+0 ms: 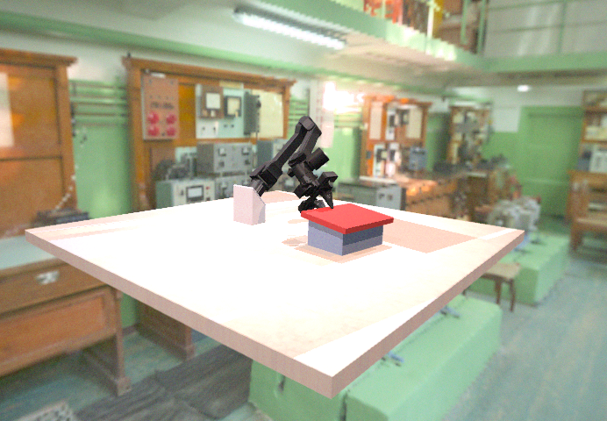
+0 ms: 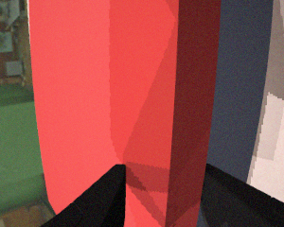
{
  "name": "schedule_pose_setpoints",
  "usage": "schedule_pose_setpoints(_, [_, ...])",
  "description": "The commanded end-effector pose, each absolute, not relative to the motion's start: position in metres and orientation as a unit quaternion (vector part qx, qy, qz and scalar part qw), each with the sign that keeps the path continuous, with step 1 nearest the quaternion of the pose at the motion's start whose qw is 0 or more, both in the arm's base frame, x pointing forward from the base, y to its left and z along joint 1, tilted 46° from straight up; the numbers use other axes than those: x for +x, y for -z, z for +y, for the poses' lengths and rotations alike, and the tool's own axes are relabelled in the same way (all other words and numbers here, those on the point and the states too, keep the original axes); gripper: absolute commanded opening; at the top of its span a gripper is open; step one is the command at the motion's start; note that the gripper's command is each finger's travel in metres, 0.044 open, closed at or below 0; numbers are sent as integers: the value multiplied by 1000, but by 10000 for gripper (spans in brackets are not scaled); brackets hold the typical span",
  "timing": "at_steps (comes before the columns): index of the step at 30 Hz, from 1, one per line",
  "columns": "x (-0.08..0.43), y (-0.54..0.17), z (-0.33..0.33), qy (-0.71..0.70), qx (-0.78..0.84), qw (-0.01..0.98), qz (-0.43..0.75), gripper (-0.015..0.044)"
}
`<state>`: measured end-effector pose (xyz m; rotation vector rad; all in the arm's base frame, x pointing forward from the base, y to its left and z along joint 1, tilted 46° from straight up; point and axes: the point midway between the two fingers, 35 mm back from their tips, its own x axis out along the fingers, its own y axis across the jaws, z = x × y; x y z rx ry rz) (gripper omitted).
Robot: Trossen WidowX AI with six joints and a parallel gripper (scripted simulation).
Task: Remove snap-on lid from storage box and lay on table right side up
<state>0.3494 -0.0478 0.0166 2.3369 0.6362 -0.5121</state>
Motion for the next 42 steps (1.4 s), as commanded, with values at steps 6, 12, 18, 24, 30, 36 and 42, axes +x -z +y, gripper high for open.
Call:
schedule_pose_setpoints(6, [350,-16,-48,197,893,326,242,0])
schedule_pose_setpoints(12, [351,-16,-48,197,893,326,242,0])
schedule_pose_setpoints(18, [351,-16,-48,197,893,326,242,0])
schedule_pose_setpoints(24, [352,-16,-48,197,893,326,242,0])
schedule_pose_setpoints(30, [351,-21,-52,196,893,326,241,0])
schedule_pose_setpoints(36, [351,-26,-58,196,893,326,241,0])
schedule_pose_setpoints(42, [352,-31,-64,197,893,326,241,0])
